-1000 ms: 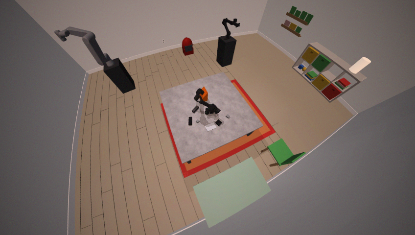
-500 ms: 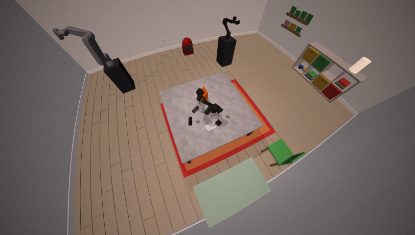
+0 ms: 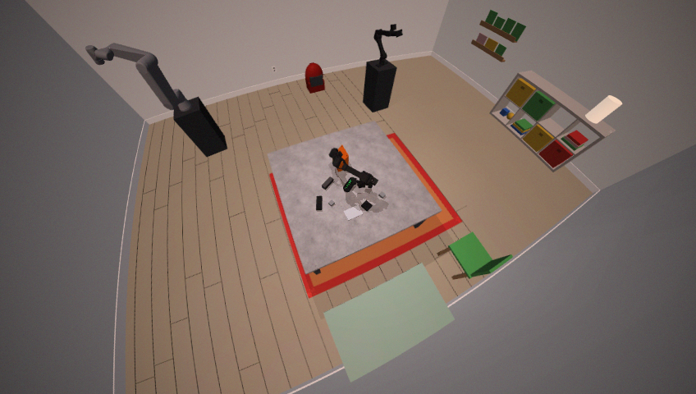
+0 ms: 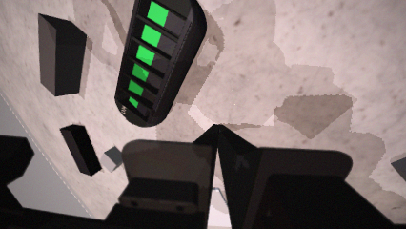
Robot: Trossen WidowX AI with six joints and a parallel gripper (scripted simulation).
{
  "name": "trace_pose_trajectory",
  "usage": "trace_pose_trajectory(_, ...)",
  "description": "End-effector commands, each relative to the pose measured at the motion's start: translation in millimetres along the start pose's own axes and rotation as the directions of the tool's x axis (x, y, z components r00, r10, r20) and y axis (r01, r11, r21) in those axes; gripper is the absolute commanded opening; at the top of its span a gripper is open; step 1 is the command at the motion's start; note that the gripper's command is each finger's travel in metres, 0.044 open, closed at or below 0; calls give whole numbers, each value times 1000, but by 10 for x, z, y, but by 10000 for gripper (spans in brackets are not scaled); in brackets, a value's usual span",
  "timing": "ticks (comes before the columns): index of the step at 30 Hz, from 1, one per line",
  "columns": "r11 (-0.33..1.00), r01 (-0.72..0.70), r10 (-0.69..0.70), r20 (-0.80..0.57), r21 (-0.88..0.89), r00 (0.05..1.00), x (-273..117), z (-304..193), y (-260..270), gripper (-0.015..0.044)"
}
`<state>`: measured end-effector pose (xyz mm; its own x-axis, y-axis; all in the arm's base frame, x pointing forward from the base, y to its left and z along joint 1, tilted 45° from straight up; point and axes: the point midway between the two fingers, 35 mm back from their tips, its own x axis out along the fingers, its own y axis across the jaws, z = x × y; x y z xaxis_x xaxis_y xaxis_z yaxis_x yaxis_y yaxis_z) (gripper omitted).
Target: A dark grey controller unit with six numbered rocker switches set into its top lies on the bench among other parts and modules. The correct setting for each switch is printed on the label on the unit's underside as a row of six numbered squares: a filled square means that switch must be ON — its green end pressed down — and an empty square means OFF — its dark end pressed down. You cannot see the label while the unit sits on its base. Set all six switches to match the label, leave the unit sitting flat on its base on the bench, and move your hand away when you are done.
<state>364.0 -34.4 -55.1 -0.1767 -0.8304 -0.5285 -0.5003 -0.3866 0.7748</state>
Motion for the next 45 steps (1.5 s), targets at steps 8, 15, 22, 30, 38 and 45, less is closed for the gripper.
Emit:
trace_pose_trajectory(8, 978, 144, -146, 3, 152, 989, -19, 192, 390, 0)
trace_pose_trajectory(15, 943, 232, -236, -11, 237, 972, 24, 386, 622, 0)
trace_pose_trajectory(22, 894, 318, -324, -37, 316, 945, 97, 624, 834, 0)
trace_pose_trajectory(30, 820, 414, -419, -80, 395, 905, 213, 941, 1040, 0)
trace_pose_trajectory(38, 748, 489, -489, -125, 449, 863, 329, 1224, 1169, 0)
trace_pose_trajectory(45, 740, 472, -478, -118, 480, 870, 310, 1188, 1153, 0)
